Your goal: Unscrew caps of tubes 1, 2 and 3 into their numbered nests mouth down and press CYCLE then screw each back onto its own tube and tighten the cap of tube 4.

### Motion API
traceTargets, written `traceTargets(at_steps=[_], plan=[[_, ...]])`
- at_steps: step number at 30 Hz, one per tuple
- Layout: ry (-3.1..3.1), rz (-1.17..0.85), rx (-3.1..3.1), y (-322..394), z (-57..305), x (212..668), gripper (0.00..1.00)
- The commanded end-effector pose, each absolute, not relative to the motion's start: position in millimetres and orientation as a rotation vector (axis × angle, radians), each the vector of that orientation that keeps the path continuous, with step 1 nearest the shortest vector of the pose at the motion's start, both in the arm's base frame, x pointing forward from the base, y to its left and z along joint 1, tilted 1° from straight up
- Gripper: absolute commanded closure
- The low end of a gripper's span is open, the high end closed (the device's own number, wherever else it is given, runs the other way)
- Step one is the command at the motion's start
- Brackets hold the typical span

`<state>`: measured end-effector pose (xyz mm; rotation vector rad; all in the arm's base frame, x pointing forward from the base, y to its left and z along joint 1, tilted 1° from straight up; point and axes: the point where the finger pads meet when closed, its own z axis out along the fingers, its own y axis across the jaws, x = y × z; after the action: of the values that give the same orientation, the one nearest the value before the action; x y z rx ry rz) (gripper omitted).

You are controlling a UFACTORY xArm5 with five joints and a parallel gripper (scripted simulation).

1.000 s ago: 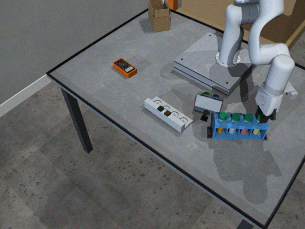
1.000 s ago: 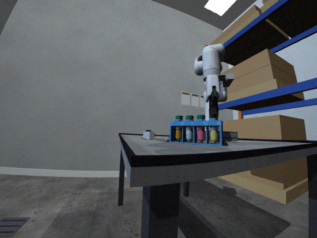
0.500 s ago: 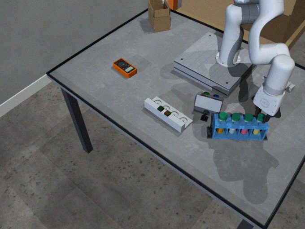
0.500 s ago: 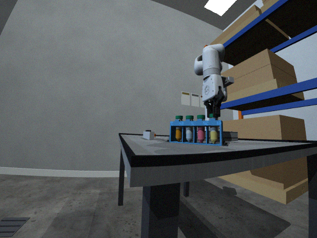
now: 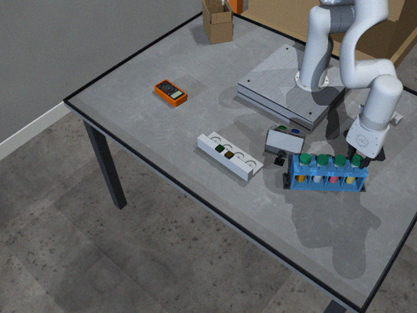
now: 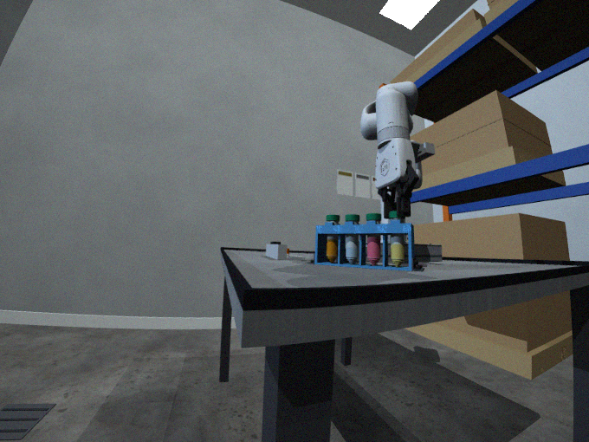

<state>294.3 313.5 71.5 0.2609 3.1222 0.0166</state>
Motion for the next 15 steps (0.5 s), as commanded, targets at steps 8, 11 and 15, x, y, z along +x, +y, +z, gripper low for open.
traceTargets(at_steps=[8, 11, 15], plan=[[2.967, 0.031, 1.036, 314.4, 72.6, 295.2, 0.54], [2.901, 0.03, 1.211, 314.4, 72.6, 295.2, 0.54], [2.852, 0.03, 1.325, 314.4, 72.6, 295.2, 0.54]])
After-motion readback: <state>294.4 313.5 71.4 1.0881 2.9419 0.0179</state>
